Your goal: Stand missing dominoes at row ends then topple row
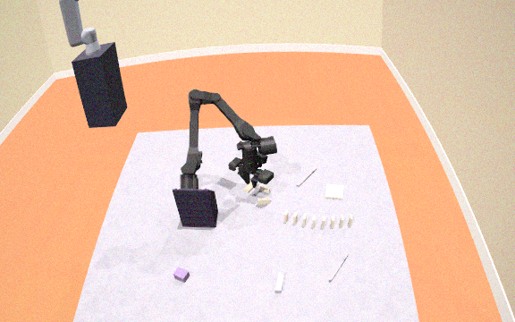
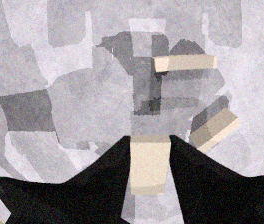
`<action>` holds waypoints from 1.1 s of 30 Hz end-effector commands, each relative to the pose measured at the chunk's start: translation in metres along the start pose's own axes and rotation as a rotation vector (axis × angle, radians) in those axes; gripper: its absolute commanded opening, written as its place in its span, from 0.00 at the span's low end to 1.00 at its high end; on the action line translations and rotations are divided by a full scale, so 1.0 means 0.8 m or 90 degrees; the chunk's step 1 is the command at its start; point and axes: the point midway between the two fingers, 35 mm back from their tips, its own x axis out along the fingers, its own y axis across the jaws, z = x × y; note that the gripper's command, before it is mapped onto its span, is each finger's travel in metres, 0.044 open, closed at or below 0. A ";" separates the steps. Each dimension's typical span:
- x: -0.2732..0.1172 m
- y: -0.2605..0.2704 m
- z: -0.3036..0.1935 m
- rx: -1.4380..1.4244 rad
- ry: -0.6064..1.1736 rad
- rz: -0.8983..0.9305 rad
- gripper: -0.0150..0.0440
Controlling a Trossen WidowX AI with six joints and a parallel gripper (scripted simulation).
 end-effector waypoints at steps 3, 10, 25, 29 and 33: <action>-0.102 0.008 0.005 -0.011 -0.013 -0.003 0.44; -0.136 0.010 0.005 -0.011 -0.013 -0.002 0.44; -0.137 0.038 0.051 0.213 -0.008 -0.005 0.44; -0.138 0.065 0.083 0.374 -0.011 -0.004 0.44; -0.139 0.092 0.107 0.510 -0.015 0.004 0.44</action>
